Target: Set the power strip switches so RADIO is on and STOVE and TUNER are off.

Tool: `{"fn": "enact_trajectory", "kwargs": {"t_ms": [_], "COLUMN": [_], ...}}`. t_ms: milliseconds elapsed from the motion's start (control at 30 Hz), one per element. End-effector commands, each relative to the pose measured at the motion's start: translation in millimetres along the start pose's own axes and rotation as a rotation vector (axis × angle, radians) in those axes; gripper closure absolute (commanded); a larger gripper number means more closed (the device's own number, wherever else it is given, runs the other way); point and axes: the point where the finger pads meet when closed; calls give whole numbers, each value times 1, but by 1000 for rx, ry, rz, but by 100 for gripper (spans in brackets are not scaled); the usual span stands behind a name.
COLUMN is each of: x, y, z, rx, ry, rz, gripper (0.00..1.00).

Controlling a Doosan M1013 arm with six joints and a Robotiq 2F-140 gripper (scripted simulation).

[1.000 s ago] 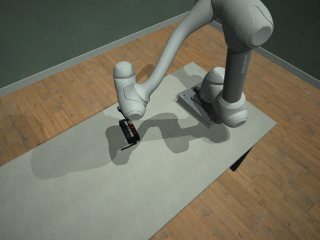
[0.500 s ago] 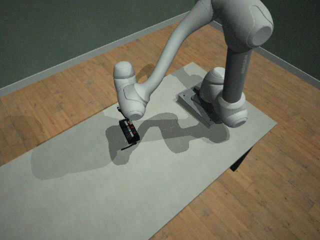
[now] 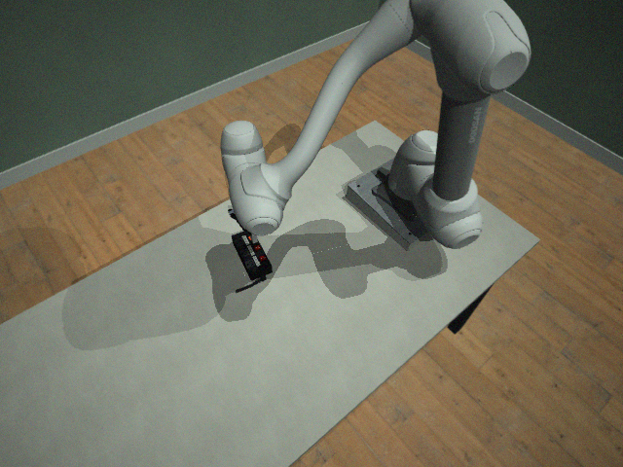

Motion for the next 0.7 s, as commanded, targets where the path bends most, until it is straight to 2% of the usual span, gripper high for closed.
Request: {"fn": "enact_trajectory", "kwargs": {"t_ms": [0,667], "x": [-2,-22], "y": [0,0], "z": [0,0], "rx": [0,0], "ry": [0,0], "rz": [0,0], "gripper": [100,100]}}
Point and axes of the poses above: the point where the finger pads meet when closed, its own x axis back along the fingers, its own z axis across the jaws, y = z × x, and after that the axes turned 1 degree about -x, right-handed
